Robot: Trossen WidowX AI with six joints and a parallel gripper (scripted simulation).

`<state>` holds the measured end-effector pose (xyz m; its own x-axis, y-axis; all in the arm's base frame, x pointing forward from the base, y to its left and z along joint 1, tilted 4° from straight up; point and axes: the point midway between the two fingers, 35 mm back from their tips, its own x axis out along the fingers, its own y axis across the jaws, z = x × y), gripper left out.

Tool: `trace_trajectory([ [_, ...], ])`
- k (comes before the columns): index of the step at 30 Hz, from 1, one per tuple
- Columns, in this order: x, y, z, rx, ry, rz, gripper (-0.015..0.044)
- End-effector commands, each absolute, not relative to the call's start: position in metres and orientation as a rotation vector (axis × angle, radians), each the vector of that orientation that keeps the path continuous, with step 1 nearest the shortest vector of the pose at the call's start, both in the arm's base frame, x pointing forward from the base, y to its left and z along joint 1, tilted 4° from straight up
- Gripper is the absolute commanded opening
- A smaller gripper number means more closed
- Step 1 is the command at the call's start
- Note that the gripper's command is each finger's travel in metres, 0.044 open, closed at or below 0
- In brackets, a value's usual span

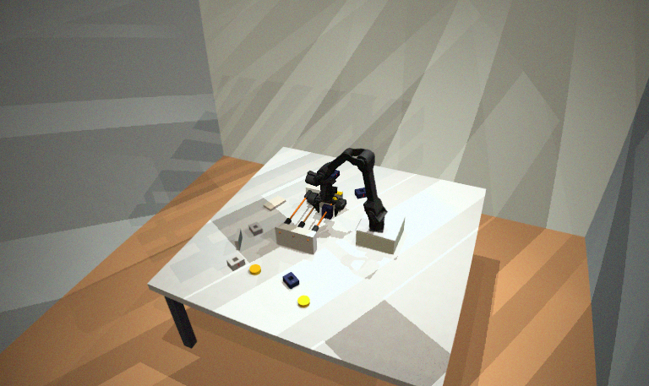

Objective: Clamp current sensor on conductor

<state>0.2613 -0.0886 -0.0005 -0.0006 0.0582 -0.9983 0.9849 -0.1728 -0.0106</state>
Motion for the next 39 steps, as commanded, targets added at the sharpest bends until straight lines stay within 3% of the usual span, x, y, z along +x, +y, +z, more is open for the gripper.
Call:
trace_trajectory([
  [1,0.261,-0.089,0.0,1.378,1.169,-1.313,0.044],
  [11,0.261,-0.097,0.1,1.381,1.158,-1.307,0.044],
  [39,0.261,-0.097,0.1,1.381,1.158,-1.307,0.044],
])
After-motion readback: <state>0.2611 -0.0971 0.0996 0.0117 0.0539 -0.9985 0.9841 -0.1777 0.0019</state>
